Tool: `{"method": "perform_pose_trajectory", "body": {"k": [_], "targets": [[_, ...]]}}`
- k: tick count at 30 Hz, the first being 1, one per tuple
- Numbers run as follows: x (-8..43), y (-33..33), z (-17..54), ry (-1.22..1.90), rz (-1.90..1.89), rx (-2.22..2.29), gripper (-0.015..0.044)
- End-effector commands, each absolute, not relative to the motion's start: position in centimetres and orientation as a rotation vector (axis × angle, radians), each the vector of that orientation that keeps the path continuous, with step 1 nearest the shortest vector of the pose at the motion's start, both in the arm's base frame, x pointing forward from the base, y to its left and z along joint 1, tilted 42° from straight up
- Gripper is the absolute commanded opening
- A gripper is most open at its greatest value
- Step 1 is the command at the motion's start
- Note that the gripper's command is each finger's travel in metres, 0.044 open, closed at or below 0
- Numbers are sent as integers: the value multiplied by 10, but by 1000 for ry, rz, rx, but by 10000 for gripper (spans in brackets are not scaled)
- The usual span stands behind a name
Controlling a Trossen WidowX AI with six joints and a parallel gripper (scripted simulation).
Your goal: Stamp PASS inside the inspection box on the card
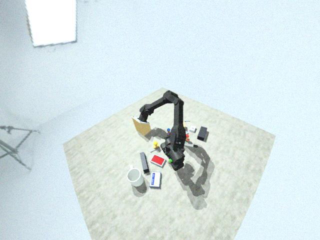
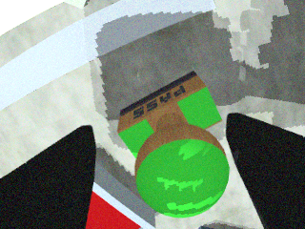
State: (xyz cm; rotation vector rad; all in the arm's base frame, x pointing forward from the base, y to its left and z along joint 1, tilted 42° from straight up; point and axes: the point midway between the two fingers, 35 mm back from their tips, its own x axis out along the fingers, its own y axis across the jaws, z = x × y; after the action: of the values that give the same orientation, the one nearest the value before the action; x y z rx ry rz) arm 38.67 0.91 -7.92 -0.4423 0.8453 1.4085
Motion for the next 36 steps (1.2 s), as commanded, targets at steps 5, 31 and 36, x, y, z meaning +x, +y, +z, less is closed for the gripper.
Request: {"method": "perform_pose_trajectory", "body": {"k": [5,31,36], "targets": [[393,-63,-4,846,1393,-446,263],[392,-68,5,845,1393,-441,263],[392,-68,5,845,1393,-441,263]]}}
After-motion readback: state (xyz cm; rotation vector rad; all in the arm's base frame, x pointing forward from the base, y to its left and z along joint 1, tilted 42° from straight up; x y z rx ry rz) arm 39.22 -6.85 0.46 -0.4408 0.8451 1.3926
